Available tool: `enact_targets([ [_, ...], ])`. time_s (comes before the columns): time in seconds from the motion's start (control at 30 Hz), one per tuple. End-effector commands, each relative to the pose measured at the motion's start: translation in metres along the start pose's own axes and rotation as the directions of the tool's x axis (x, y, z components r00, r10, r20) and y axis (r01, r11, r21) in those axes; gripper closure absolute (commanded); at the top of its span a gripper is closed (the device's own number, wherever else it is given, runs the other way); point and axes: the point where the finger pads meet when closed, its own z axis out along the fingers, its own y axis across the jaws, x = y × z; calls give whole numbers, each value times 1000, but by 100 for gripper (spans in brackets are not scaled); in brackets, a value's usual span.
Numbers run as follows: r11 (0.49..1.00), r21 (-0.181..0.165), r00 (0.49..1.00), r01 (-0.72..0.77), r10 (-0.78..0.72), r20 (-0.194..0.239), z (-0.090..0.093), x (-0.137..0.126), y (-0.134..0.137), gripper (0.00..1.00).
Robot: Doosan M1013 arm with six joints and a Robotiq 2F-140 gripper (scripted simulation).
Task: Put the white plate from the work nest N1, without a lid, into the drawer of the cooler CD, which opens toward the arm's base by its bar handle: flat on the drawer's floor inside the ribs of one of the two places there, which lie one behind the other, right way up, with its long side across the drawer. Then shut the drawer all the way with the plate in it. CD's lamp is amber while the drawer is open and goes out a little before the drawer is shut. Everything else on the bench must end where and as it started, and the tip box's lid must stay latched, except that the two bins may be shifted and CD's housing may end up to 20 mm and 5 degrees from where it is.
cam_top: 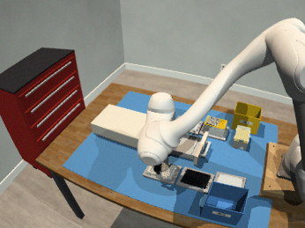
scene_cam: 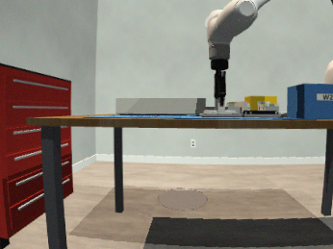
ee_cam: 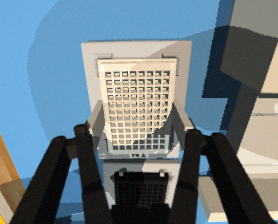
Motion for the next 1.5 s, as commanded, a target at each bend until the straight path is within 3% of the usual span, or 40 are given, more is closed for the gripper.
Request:
enact_targets([
  [0.0, 1000, 0, 1000, 0, 0, 0, 0, 0, 0, 100],
  [1.47, 1000, 0, 1000, 0, 0, 0, -6, 0, 0, 100],
])
